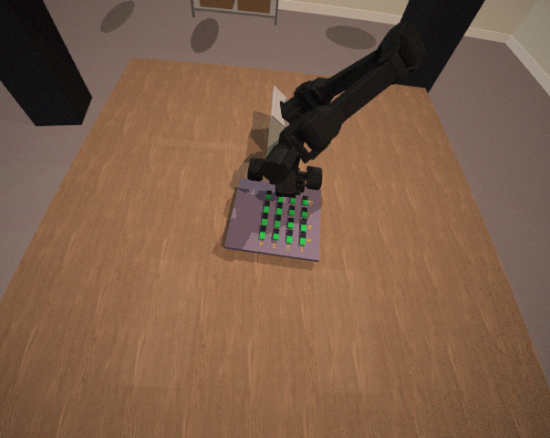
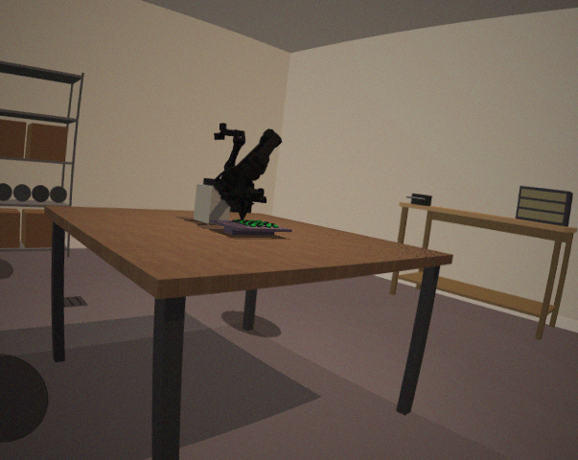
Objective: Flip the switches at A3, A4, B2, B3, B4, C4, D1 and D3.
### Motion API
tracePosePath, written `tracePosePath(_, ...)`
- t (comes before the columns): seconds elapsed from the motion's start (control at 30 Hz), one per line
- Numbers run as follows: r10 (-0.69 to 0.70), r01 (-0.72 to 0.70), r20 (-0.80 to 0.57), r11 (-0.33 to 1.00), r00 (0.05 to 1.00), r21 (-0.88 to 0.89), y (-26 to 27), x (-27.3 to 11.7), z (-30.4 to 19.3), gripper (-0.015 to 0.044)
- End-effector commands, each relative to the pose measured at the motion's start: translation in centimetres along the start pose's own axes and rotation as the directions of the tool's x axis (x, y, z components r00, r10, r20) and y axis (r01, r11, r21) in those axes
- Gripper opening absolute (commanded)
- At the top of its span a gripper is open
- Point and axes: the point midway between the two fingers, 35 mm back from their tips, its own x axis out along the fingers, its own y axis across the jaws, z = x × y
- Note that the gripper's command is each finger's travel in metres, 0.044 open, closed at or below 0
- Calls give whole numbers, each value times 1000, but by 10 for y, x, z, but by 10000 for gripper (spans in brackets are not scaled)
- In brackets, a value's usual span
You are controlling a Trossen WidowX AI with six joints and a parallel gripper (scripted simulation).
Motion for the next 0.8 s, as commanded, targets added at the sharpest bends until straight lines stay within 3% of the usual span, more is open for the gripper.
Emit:
tracePosePath(0.0, 4, -4, 2, 1000, 1000, 4, 0, 1, 0, 0)
tracePosePath(0.33, 4, -4, 2, 1000, 1000, 4, 0, 2, 0, 0)
tracePosePath(0.53, 1, -1, -23, 1000, 1000, 4, 0, -60, 3, 0)
tracePosePath(0.67, 1, -1, -24, 1000, 1000, 4, 0, -63, 5, 0)
tracePosePath(0.77, 0, 0, -23, 1000, 1000, 3, 6, -67, 33, 0)
